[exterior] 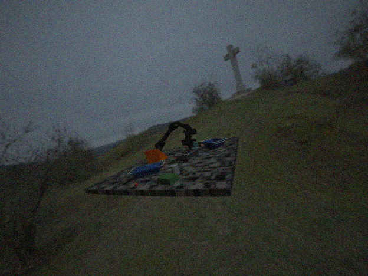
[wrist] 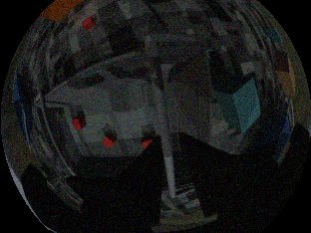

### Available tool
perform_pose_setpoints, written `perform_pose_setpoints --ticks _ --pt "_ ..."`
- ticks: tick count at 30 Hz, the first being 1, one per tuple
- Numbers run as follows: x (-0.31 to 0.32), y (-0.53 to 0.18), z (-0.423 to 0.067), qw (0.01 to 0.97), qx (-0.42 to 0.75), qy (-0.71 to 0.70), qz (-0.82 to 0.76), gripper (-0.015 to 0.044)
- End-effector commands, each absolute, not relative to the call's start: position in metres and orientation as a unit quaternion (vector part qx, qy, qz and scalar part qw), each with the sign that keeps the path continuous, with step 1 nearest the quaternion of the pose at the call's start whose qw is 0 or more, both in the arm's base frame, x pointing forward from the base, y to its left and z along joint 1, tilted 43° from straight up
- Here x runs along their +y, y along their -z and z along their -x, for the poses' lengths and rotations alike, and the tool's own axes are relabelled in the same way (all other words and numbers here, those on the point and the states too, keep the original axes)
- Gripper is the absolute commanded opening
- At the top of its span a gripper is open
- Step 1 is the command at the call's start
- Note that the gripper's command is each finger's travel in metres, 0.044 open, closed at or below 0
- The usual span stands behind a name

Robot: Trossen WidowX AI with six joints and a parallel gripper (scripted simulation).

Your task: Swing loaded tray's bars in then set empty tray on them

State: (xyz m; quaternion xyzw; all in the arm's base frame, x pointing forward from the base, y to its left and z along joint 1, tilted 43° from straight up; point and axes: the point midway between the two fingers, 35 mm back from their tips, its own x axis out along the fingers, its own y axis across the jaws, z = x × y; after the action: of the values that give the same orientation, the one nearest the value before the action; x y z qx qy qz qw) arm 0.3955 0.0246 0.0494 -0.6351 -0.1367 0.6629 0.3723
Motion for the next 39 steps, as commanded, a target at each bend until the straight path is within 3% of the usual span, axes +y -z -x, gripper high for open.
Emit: perform_pose_setpoints --ticks 1,39 --pt "0.011 -0.066 -0.397 0.373 -0.139 -0.657 0.640 0.0080" --pt "0.006 -0.073 -0.394 0.374 -0.137 -0.661 0.636 0.0080"
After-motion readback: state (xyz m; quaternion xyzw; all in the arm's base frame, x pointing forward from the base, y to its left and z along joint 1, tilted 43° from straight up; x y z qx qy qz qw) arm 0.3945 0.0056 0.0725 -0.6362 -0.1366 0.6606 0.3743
